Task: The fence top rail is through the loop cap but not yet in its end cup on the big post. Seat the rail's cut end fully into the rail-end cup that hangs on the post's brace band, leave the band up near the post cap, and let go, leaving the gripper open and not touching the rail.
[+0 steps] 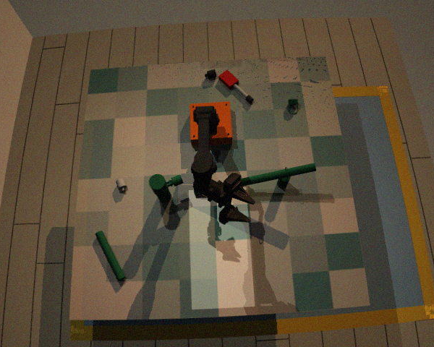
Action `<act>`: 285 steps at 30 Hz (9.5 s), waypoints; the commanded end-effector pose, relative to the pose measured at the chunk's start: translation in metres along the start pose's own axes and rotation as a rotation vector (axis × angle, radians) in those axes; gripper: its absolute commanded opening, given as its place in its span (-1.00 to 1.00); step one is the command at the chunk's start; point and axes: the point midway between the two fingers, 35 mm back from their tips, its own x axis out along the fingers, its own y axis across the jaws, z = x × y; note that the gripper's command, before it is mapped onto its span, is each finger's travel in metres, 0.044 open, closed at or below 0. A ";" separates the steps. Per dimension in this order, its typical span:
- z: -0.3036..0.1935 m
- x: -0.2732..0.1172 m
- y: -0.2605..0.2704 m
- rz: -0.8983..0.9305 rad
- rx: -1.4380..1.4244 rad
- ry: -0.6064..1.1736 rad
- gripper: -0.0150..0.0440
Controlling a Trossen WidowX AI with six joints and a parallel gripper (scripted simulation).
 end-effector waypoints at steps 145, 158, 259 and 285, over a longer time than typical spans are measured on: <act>0.190 -0.404 0.280 1.314 0.619 0.281 0.56; 0.190 -0.402 0.281 1.315 0.625 0.295 -0.40; 0.192 -0.318 0.232 1.249 1.037 0.820 1.00; 0.233 -0.250 0.144 0.661 1.970 1.617 1.00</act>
